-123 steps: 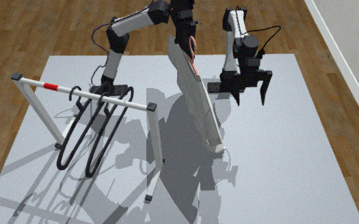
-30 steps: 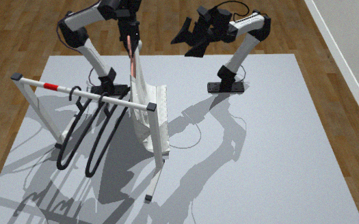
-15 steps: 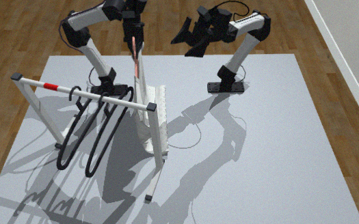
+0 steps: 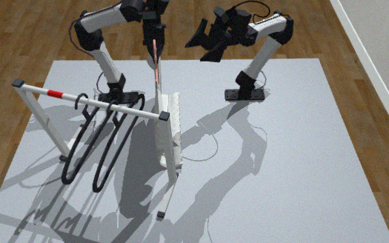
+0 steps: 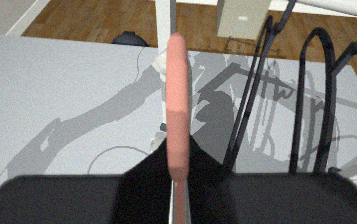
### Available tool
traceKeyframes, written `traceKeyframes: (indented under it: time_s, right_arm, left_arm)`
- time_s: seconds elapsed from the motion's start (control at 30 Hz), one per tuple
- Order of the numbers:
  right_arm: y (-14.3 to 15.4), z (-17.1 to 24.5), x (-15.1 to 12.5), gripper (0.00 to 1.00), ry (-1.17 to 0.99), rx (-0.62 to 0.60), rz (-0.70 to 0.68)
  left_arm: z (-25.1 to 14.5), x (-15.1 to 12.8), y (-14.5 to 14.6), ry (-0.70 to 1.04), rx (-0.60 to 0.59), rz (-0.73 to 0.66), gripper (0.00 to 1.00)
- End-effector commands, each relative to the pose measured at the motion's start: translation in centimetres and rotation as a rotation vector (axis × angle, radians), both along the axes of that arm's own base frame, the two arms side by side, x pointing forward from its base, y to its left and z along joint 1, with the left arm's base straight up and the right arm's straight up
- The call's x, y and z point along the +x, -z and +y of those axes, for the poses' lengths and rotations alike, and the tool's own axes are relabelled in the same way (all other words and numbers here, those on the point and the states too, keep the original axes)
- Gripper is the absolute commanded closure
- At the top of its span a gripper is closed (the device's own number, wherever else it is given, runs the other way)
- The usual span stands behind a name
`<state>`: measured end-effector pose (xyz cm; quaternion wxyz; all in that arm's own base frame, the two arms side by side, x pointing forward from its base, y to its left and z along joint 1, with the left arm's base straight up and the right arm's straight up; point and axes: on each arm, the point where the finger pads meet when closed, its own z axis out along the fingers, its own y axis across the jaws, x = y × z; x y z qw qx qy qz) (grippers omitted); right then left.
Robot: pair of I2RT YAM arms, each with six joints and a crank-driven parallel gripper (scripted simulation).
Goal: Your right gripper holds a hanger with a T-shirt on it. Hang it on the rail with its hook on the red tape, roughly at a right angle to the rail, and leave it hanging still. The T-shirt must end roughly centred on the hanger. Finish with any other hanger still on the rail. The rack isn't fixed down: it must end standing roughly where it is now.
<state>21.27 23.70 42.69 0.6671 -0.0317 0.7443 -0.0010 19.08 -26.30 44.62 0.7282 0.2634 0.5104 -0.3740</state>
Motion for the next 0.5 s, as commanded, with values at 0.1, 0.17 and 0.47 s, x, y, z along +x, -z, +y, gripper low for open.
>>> traceKeyframes:
  time_s: [0.1, 0.17, 0.47]
  right_arm:
    - [-1.7, 0.1, -0.3, 0.98, 0.022, 0.057, -0.018]
    - [-1.7, 0.2, -0.2, 0.98, 0.016, 0.061, -0.017]
    - [-0.7, 1.4, -0.5, 0.98, -0.065, 0.140, 0.024]
  left_arm:
    - [0.5, -0.4, -2.6, -0.008, -0.060, -0.045, 0.00]
    - [0.5, -0.4, -2.6, -0.008, -0.060, -0.045, 0.00]
    - [0.5, -0.4, -2.7, -0.008, -0.061, -0.046, 0.00]
